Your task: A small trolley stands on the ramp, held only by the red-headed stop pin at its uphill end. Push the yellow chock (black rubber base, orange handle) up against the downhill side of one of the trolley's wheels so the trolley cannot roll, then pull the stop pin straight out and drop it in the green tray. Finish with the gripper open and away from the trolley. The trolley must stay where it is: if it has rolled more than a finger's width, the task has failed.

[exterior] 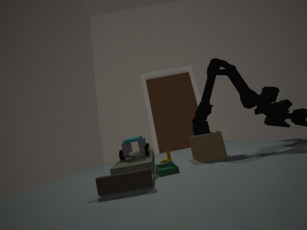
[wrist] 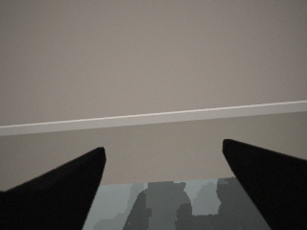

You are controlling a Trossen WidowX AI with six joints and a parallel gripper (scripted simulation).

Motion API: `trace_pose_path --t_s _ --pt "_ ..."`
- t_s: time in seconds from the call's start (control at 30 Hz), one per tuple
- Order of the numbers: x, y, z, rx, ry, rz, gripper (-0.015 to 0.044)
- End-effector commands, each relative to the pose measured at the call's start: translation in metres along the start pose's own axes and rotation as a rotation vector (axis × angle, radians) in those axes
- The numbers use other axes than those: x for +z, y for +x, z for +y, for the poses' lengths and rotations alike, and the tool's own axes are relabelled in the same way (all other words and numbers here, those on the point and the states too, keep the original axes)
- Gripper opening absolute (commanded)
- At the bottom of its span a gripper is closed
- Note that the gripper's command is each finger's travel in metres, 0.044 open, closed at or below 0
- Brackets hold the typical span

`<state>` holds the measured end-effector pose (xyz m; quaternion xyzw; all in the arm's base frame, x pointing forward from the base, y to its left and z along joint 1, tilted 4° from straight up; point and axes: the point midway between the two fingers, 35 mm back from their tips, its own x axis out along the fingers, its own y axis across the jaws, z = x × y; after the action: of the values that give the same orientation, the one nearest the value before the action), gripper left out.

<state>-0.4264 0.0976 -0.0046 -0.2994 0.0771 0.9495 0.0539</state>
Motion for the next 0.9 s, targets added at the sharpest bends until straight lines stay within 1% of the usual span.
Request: trace_pose_path --t_s 0.0,0.23,0.53,0.87 --pt "0.0 0.0 -0.001 -0.003 0.0 0.0 0.0374" --pt "-0.002 -0.015 -0.056 -0.112 0.008 0.024 0.019" --pt "-0.012 -0.045 -0.127 -0.257 0.027 0.071 0.019" --pt "-0.032 -0.09 -0.196 -0.404 0.058 0.139 0.019"
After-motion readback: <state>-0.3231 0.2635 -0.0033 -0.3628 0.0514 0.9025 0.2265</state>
